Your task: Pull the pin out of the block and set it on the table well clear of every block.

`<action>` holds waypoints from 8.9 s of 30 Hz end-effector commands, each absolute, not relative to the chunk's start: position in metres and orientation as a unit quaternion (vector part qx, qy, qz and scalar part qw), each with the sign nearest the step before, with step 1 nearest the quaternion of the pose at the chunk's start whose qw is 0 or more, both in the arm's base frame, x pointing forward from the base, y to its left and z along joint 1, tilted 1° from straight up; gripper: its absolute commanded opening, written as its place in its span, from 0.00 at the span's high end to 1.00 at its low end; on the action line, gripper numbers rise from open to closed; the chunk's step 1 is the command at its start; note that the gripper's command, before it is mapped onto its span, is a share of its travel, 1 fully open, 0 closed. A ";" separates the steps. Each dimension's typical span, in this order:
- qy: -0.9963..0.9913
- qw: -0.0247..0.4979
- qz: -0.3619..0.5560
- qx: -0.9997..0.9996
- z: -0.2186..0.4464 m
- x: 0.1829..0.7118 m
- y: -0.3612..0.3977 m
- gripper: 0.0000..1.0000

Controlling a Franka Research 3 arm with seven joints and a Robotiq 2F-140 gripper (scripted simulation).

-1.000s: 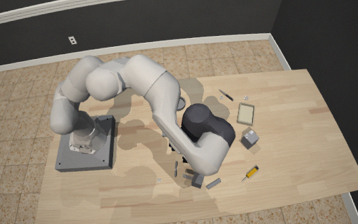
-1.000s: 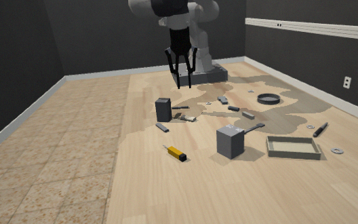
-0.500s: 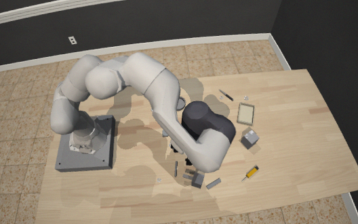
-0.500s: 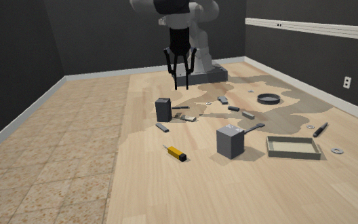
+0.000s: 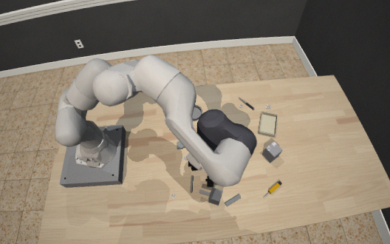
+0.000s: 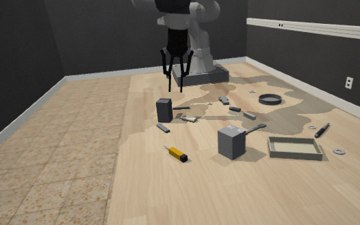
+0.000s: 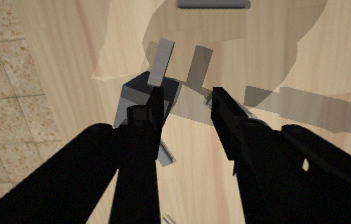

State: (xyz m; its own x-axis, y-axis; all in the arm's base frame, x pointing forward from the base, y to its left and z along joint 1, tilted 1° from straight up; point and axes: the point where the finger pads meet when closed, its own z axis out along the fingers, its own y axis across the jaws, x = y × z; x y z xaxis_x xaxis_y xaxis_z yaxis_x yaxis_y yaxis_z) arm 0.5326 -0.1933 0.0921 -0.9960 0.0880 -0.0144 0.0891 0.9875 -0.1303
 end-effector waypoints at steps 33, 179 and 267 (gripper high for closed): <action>0.991 0.034 -0.121 0.053 0.094 0.543 -0.245 0.66; 0.989 -0.136 -0.025 0.045 0.039 0.435 -0.154 0.66; 0.991 -0.129 -0.022 0.010 0.041 0.454 -0.154 0.66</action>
State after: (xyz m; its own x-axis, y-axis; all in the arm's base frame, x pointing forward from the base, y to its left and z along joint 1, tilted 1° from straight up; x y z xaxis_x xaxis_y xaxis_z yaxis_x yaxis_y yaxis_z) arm 0.4537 -0.1527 0.0404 -0.9674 0.0337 0.2510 0.0216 0.9985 -0.0509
